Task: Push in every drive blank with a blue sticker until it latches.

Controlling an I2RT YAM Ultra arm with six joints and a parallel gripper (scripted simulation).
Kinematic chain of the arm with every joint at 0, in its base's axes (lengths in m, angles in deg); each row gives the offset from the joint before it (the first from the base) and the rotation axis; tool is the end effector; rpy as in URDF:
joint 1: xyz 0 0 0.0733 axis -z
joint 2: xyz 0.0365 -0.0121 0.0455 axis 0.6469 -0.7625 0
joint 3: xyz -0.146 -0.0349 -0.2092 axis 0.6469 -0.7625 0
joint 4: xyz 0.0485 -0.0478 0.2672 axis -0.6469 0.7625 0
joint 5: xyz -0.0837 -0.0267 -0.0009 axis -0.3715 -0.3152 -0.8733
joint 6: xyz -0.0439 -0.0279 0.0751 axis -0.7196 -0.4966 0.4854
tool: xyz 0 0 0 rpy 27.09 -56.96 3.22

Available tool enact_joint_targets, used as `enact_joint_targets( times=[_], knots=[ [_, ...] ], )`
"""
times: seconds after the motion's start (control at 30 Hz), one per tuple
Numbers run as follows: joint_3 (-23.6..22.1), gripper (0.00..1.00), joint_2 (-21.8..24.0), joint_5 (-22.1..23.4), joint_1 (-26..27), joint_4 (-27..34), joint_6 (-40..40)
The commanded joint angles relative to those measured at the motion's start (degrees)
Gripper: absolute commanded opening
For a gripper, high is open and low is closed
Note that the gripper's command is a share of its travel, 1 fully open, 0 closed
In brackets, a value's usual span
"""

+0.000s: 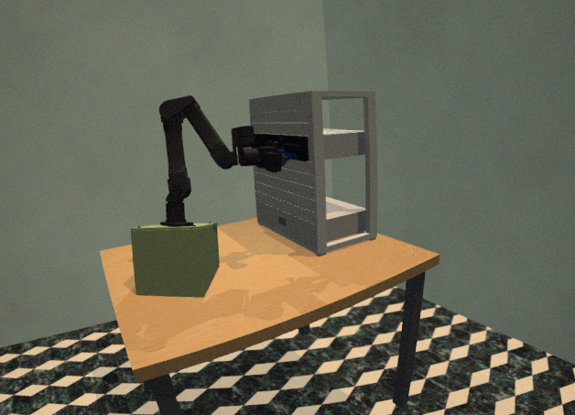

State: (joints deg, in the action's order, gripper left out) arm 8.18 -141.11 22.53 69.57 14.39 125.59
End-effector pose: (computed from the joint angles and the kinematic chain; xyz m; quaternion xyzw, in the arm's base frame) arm 0.3044 -0.1260 0.1879 0.5505 0.4119 0.5682 0.4521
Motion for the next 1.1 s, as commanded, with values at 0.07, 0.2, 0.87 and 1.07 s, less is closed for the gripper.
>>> enact_joint_targets(
  times=[0.07,0.2,0.87,1.07],
  knots=[
    [-5.58,0.0,7.82,2.98,4.42,-3.37,0.39],
    [-10.43,0.0,13.65,7.05,8.66,-1.51,1.33],
    [-14.59,0.0,28.89,9.06,9.95,6.57,1.69],
    [-14.27,0.0,30.73,8.66,10.08,8.84,1.36]
  ],
)
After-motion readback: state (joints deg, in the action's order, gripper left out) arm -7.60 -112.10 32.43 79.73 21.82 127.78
